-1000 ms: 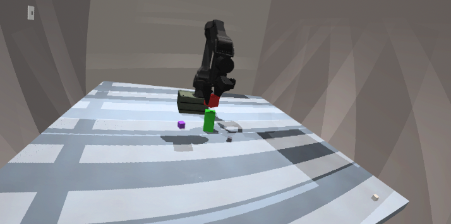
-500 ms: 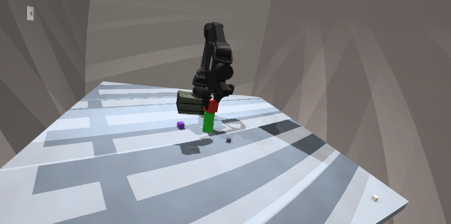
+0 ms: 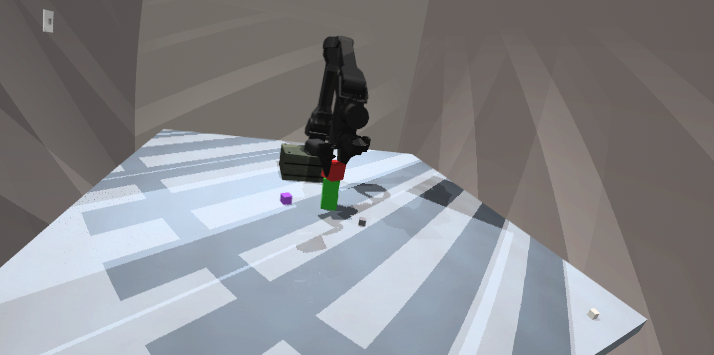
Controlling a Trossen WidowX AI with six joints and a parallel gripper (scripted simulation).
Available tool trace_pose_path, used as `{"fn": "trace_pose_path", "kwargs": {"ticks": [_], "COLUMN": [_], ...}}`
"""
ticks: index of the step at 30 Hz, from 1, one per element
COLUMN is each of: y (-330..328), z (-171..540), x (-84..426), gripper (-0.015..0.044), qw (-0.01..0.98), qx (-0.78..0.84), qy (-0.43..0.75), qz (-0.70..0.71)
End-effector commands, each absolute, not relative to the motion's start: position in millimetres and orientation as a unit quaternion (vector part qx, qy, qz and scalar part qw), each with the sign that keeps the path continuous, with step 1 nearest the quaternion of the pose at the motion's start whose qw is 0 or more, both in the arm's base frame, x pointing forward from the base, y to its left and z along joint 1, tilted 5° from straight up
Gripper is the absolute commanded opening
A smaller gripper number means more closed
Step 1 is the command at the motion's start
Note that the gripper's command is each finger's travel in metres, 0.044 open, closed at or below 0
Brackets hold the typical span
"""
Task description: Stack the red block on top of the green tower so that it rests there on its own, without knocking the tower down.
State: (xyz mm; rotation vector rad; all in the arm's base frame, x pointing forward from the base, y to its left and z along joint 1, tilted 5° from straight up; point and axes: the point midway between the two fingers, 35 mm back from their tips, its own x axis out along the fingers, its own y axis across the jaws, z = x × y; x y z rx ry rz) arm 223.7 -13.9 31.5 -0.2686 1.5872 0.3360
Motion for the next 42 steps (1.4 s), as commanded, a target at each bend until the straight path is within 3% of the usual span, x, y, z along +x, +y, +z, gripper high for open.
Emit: {"fn": "trace_pose_path", "kwargs": {"ticks": [1,10,27,42], "y": [-13.3,-13.4,-13.9,-13.9], "z": [30.8,33.1,31.2,31.2], "x": [223.9,224.1,223.7,223.7], "gripper": [0.0,0.0,0.044,0.044], "qw": [0.681,0.681,0.68,0.68], "qx": [-0.117,-0.117,-0.12,-0.12], "qy": [0.707,0.707,0.707,0.707], "qz": [0.149,0.149,0.15,0.15]}}
